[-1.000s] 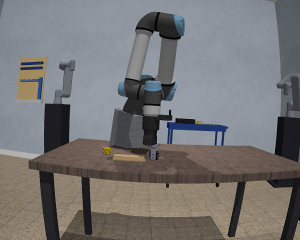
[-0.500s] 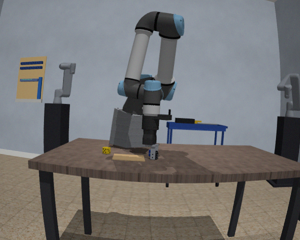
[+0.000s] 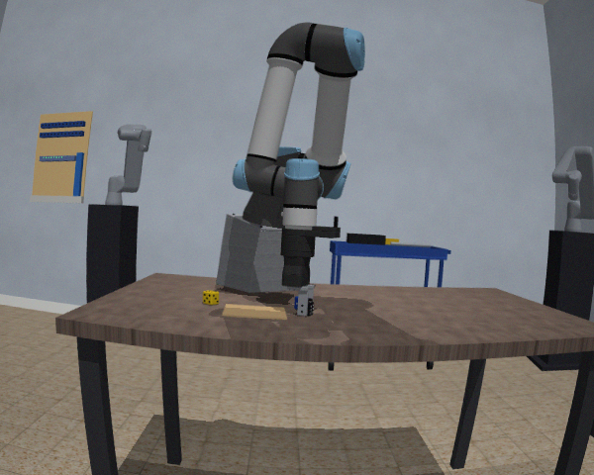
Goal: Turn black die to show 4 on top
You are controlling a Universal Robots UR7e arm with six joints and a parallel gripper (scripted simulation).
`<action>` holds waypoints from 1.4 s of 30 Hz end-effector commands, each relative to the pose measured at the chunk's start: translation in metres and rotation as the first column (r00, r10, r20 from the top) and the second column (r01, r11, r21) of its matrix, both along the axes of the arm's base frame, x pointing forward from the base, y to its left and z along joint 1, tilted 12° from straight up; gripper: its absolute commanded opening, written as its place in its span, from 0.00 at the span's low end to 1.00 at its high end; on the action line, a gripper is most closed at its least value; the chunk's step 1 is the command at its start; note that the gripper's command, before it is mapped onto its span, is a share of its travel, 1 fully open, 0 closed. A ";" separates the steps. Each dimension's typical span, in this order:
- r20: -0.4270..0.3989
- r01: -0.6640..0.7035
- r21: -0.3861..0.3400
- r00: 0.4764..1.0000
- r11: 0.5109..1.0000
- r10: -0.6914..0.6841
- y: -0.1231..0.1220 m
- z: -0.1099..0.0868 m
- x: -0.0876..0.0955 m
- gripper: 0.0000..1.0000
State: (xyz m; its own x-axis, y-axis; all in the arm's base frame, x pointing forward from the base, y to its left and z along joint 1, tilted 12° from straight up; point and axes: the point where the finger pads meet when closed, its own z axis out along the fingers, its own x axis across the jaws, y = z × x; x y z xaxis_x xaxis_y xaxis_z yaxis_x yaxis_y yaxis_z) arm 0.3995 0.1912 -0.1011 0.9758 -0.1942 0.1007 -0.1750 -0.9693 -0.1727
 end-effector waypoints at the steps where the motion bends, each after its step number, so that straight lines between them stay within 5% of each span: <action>1: 0.005 -0.001 0.000 1.000 1.000 0.001 0.000 0.004 0.002 0.57; 33: 0.005 -0.001 0.000 1.000 1.000 0.001 -0.013 0.087 -0.010 0.57; 42: 0.005 -0.001 0.000 1.000 1.000 0.001 -0.014 0.097 -0.011 0.57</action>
State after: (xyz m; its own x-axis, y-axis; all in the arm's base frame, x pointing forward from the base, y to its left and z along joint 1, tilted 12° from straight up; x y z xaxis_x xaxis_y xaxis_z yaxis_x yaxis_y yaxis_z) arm 0.3892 0.1787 -0.0105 0.9751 -0.1925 0.1100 -0.1719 -0.9698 -0.1732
